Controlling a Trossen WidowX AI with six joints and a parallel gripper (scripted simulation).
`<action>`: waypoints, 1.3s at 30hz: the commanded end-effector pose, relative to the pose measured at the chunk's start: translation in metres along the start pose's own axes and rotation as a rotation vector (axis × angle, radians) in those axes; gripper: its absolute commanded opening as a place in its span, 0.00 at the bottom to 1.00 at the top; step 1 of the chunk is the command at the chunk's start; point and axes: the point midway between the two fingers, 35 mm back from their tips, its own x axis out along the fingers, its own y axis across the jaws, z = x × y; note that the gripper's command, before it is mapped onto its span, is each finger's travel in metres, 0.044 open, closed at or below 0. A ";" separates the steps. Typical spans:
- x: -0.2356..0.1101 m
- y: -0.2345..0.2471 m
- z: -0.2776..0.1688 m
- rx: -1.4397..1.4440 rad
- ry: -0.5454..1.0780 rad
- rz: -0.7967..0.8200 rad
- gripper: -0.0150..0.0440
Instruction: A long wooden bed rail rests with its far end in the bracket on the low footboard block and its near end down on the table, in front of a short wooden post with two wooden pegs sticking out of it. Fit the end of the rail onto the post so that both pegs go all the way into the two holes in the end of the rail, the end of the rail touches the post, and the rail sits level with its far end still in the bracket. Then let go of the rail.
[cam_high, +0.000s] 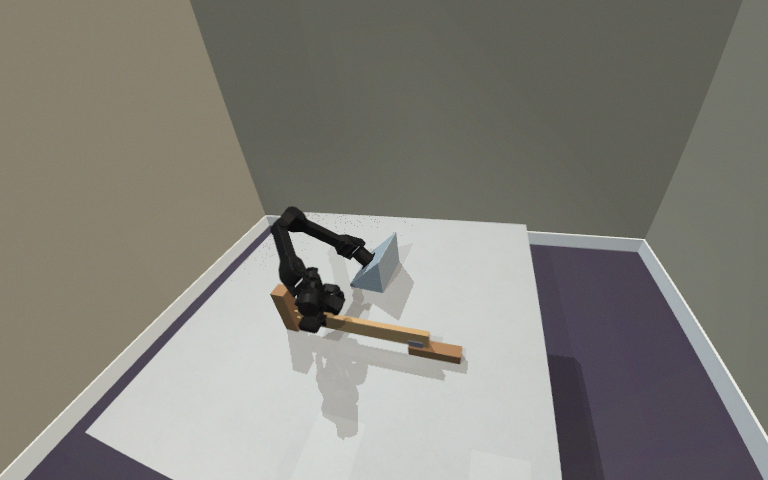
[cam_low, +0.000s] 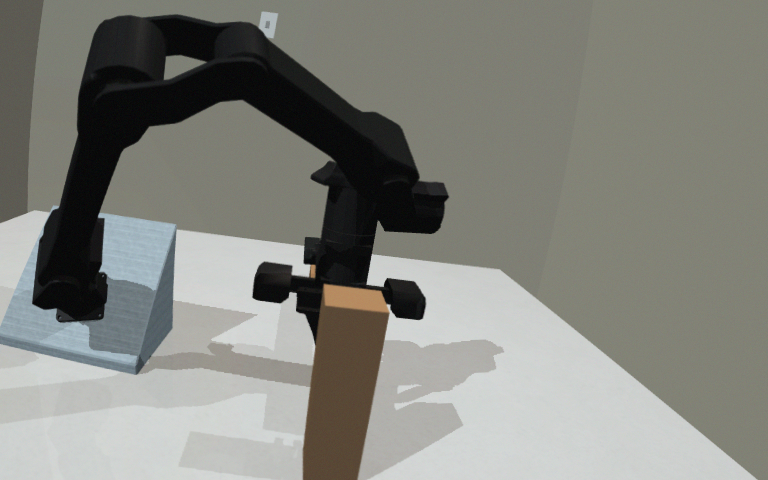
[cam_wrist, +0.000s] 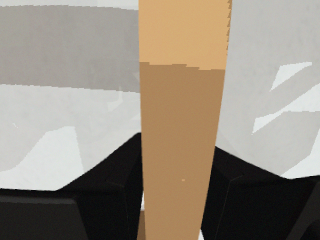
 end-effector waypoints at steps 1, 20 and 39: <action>-0.002 0.000 -0.003 0.000 0.000 -0.005 0.25; 0.000 0.000 -0.009 0.000 0.001 -0.005 0.25; -0.002 0.000 -0.015 0.000 0.001 -0.005 0.25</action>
